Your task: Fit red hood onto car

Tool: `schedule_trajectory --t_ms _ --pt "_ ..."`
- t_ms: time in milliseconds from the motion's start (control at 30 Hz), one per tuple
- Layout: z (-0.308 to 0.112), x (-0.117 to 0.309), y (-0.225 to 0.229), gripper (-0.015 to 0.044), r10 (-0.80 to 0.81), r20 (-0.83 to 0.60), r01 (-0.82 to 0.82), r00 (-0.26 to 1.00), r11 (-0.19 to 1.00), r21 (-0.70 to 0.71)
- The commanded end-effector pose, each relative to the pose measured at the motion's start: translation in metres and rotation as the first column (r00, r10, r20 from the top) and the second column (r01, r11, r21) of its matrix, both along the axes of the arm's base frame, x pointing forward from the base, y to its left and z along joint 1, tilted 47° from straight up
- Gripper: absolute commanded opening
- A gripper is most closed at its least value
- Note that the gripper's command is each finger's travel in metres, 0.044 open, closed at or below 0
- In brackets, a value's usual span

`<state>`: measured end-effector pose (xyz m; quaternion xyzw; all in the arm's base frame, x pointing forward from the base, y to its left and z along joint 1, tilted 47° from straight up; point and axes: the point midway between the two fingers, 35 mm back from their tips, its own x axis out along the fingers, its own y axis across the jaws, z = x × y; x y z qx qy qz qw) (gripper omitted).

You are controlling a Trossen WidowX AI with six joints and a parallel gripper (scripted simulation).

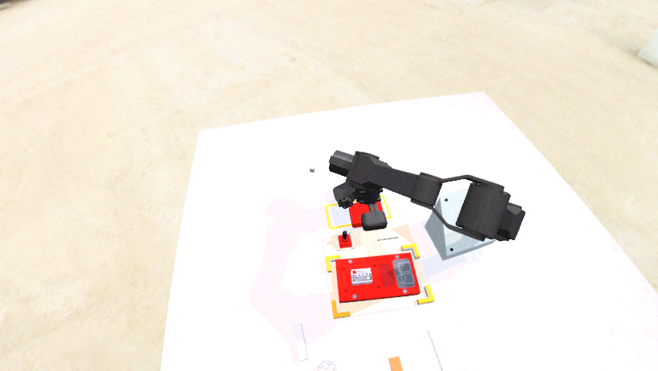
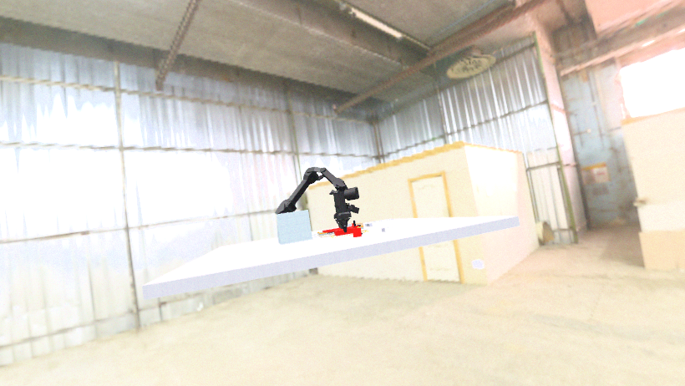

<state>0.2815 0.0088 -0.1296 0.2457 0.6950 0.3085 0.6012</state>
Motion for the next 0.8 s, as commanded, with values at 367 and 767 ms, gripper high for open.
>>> schedule_trajectory --t_ms 367,767 --pt "0.027 0.008 -0.03 0.0 0.003 0.008 -0.002 1.0 1.0 -0.007" --pt "0.053 0.014 -0.057 0.0 0.003 0.007 -0.002 1.0 1.0 -0.008"
